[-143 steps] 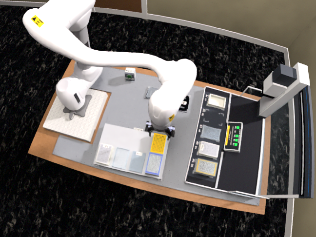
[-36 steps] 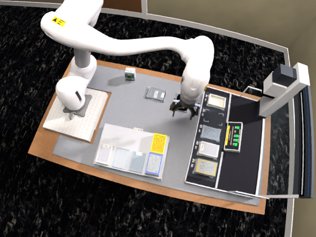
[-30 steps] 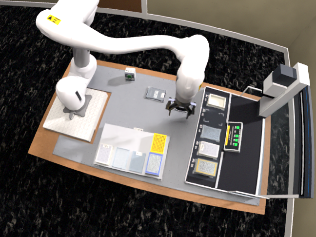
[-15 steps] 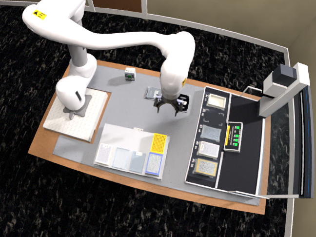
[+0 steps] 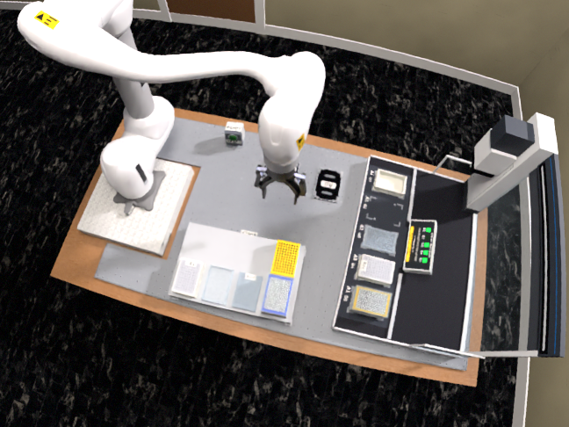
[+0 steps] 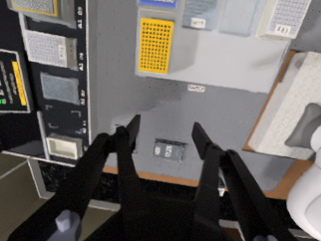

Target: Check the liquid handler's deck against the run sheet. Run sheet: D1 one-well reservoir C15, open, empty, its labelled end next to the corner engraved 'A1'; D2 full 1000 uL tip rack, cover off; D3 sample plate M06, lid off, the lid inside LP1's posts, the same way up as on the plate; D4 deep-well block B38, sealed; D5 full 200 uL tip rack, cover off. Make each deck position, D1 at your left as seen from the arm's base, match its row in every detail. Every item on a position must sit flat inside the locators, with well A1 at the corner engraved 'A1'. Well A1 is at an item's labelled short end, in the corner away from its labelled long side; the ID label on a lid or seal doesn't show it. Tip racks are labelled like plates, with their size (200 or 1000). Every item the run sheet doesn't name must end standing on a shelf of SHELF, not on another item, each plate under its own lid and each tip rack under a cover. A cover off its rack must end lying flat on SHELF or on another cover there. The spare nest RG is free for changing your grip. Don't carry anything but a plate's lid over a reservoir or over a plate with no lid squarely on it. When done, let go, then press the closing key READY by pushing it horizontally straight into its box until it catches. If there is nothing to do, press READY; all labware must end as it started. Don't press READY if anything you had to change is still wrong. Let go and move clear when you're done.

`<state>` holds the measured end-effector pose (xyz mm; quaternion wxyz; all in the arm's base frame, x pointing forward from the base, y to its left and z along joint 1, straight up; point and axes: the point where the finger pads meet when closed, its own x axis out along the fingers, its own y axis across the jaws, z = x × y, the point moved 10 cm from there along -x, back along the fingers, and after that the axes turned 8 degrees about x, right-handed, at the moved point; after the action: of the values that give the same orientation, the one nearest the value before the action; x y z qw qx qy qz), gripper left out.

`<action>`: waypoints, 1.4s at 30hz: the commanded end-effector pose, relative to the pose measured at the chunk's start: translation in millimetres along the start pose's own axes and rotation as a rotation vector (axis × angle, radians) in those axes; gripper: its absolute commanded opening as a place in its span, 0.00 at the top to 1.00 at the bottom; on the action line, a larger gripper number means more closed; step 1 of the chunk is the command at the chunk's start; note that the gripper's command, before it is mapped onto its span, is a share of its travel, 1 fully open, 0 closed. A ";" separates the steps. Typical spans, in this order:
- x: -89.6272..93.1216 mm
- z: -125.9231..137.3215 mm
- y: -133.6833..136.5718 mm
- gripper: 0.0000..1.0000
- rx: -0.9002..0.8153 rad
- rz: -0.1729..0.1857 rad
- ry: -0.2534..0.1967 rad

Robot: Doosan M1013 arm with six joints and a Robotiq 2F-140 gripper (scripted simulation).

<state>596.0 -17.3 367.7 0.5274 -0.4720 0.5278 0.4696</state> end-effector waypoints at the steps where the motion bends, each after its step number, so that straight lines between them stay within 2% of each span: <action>1: -1.0 -1.4 14.1 0.33 0.000 -0.002 -0.001; 30: -0.8 -14.9 148.4 0.33 0.000 -0.001 -0.001; 35: -0.8 -15.2 152.1 0.33 0.000 -0.001 -0.001; 42: -0.8 -50.1 148.6 0.33 0.000 -0.001 0.000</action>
<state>442.3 -36.6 367.5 0.5273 -0.4720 0.5280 0.4694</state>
